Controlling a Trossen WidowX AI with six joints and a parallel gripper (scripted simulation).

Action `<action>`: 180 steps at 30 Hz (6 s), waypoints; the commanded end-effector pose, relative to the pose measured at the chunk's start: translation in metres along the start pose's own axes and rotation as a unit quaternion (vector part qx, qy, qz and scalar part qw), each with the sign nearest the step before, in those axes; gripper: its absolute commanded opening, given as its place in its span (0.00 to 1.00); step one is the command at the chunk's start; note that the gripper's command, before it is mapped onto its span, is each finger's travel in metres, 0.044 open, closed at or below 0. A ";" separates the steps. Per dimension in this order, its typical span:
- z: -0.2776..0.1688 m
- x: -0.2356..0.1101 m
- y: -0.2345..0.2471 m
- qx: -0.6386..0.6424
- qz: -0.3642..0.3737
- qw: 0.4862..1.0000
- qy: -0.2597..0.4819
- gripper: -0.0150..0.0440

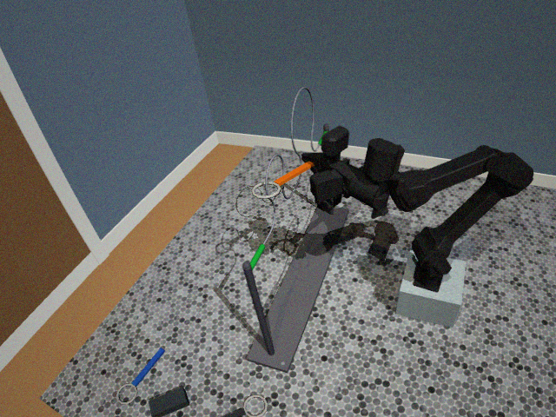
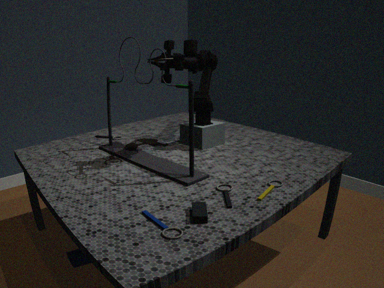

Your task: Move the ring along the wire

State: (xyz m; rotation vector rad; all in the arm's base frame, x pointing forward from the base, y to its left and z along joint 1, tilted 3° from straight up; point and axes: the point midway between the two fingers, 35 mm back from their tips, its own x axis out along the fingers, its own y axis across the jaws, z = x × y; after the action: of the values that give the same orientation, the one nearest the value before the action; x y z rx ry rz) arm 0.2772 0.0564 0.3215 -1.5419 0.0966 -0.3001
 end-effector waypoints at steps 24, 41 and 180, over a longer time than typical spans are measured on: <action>0.006 0.001 -0.035 -0.228 -0.099 0.968 -0.029 0.00; -0.007 0.004 -0.014 -0.198 -0.087 0.976 -0.023 0.00; 0.168 -0.101 0.221 0.626 0.270 0.727 0.082 0.00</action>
State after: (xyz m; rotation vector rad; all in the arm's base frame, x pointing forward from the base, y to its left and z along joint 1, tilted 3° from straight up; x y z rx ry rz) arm 0.2497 0.2392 0.0930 -0.0887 0.3948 0.0214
